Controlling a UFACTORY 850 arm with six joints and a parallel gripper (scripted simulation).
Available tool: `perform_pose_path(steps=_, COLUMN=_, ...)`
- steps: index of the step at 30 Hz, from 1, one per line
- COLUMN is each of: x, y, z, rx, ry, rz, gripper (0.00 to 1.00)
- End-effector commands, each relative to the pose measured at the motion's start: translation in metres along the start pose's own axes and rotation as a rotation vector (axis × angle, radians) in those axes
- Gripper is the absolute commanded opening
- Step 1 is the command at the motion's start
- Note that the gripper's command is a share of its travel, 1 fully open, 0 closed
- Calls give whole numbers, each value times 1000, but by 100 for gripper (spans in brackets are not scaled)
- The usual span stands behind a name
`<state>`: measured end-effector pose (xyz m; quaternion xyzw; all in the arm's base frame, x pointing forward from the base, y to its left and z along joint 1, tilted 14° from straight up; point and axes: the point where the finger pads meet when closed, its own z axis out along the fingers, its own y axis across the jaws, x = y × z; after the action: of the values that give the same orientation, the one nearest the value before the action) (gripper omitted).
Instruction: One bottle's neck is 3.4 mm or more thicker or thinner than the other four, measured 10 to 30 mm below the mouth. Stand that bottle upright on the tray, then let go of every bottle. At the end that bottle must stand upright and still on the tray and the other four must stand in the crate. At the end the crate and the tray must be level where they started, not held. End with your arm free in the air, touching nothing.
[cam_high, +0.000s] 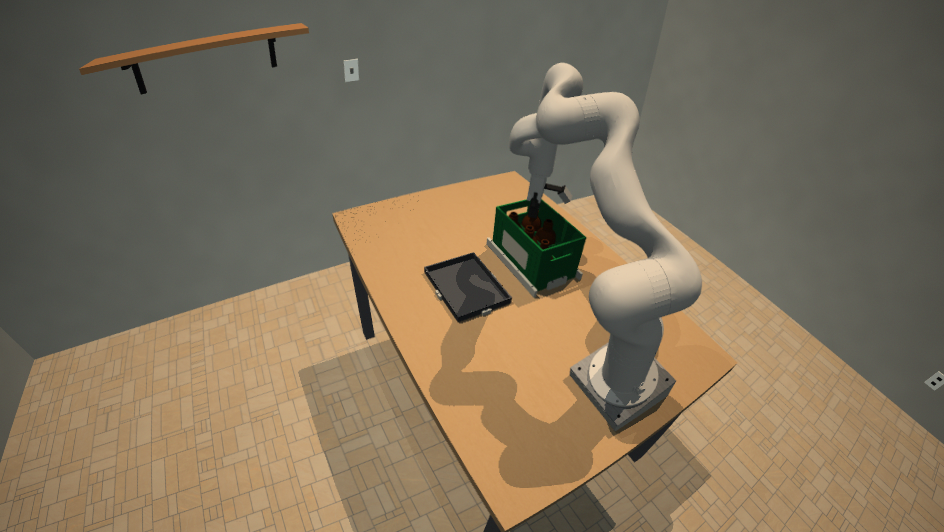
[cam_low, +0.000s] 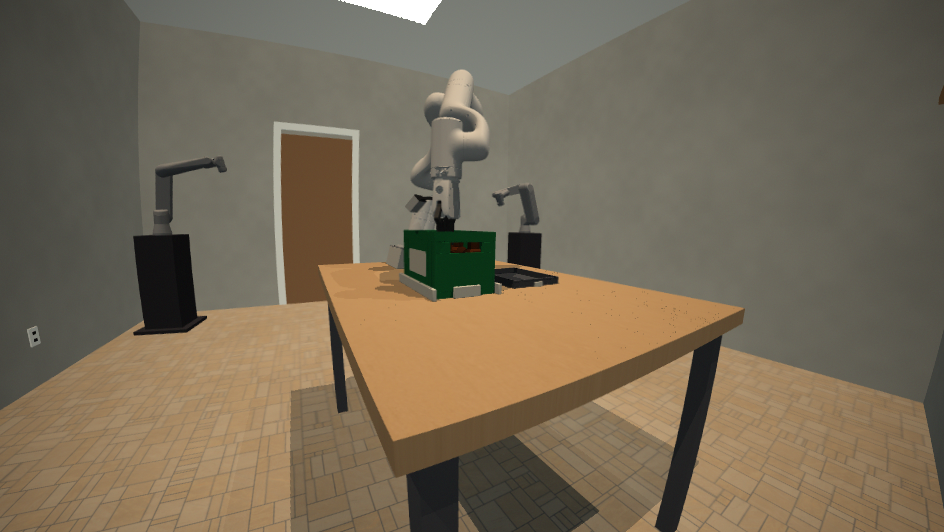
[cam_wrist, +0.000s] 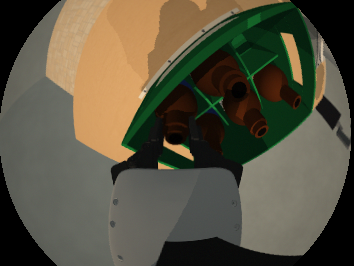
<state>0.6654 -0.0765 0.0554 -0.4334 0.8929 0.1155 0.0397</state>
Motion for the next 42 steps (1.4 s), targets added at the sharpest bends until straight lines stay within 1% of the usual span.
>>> perform_pose_path(steps=1, x=-1, y=-1, z=-1, rx=2, ry=-1, rz=0, gripper=0)
perform_pose_path(steps=34, x=-1, y=-1, z=-1, rx=2, ry=-1, rz=0, gripper=0)
perform_pose_path(steps=35, x=-1, y=-1, z=-1, rx=2, ry=-1, rz=0, gripper=65)
perform_pose_path(steps=42, x=-1, y=-1, z=-1, rx=2, ry=-1, rz=0, gripper=65)
